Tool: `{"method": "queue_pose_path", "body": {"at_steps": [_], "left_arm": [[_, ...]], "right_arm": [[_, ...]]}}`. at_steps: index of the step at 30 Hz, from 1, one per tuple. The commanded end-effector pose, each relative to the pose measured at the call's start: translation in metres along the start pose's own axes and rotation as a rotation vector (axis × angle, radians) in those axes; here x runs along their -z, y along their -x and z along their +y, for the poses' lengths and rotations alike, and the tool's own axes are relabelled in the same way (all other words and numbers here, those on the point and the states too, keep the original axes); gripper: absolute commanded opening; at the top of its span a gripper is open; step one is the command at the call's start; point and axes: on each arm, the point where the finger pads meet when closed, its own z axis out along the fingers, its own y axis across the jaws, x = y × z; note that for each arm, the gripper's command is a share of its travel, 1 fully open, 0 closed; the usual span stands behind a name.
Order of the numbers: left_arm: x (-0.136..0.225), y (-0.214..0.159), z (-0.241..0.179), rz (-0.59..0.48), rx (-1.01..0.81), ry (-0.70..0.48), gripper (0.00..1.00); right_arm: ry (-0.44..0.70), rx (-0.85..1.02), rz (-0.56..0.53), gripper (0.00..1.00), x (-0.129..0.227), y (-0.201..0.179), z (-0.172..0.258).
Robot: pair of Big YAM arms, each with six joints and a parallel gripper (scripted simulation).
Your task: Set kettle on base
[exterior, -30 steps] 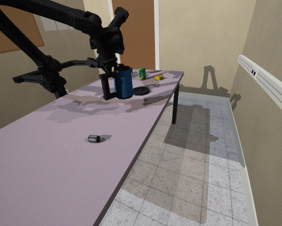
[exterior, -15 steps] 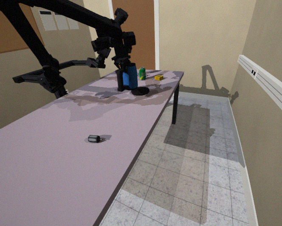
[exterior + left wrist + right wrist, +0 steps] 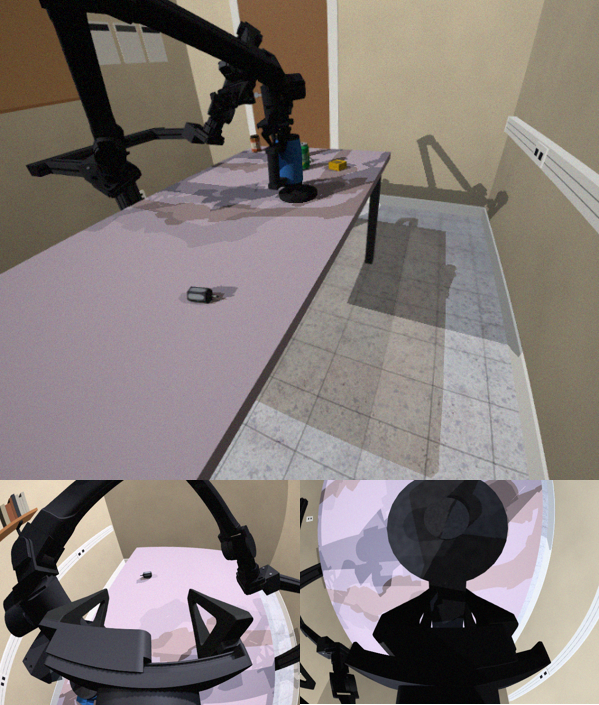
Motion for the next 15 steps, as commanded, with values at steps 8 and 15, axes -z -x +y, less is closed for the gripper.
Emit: {"method": "queue_pose_path", "body": {"at_steps": [8,15], "left_arm": [[0.061,-0.004,0.032,0.015,0.020,-0.145,1.00],[0.124,-0.057,0.068,0.141,0.143,-0.081,1.00]], "right_arm": [[-0.084,0.008,-0.096,0.28,0.052,0.033,-0.032],[-0.084,0.008,-0.096,0.28,0.052,0.033,-0.032]]}}
